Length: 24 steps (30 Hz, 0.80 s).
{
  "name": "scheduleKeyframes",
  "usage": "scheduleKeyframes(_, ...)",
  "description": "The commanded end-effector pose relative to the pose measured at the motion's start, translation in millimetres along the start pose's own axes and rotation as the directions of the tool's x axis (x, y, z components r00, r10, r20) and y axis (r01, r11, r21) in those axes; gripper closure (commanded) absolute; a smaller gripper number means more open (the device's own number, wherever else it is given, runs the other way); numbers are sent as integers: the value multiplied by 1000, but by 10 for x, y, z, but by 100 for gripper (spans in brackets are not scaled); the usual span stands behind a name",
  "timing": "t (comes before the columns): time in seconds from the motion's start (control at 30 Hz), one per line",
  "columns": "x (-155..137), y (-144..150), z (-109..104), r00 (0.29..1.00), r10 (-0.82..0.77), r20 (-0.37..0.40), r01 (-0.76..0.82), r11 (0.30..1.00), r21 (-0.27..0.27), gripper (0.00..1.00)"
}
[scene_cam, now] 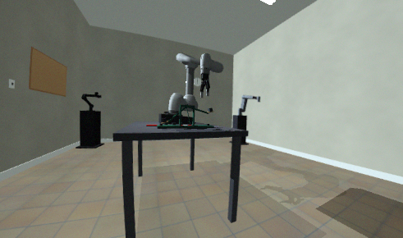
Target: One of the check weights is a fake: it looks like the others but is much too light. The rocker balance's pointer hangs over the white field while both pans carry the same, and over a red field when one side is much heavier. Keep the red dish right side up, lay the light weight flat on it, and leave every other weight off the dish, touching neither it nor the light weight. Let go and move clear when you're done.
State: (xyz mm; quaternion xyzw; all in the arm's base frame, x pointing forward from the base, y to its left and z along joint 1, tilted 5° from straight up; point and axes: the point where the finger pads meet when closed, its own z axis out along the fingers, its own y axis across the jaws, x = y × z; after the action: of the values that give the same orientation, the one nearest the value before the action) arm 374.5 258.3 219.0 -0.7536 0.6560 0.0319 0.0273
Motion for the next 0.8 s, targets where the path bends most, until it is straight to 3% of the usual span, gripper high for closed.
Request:
scheduleKeyframes(0.0,-20,-317,45,1000,-11,1,11,1000,0,0)
scheduleKeyframes(0.03,-20,-317,45,1000,-11,1,11,1000,0,0)
scheduleKeyframes(0.1,-14,-939,188,999,-32,1,32,999,0,0)
scheduleKeyframes(0.2,-14,-939,188,999,-32,1,32,999,0,0)
scheduleKeyframes(0.23,4,-1202,268,999,-41,1,41,999,0,0)
scheduleKeyframes(0.37,32,-1479,364,999,-50,1,50,999,0,0)
scheduleKeyframes(0.4,32,-1479,364,999,-50,1,50,999,0,65)
scheduleKeyframes(0.77,32,-1479,364,999,-50,1,50,999,0,65)
